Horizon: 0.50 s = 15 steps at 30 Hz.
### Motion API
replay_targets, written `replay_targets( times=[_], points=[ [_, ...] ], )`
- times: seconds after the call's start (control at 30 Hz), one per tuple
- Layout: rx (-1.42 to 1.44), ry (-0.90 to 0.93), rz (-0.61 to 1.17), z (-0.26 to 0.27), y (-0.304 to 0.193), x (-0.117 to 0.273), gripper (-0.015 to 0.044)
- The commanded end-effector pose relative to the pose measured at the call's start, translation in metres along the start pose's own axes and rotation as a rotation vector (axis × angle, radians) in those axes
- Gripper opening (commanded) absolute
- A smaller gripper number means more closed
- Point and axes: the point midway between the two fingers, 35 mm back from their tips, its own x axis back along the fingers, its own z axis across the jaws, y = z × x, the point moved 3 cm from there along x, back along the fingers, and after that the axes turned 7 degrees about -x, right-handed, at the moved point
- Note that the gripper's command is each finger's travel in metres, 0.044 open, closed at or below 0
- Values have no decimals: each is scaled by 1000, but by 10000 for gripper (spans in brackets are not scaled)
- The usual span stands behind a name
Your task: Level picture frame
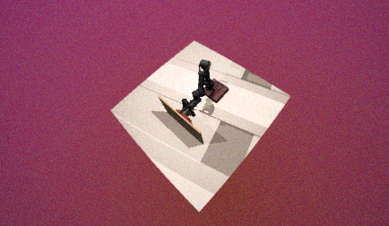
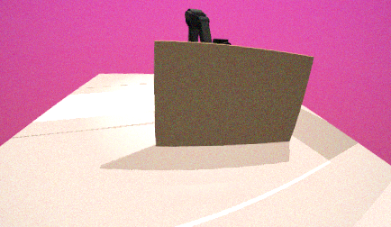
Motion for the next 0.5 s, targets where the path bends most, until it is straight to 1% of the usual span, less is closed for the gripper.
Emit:
replay_targets(
  times=[0.0, 0.47],
  points=[
    [-1, -1, 3, 0, -1, 0, 200],
    [-1, -1, 3, 0, -1, 0, 107]
  ],
)
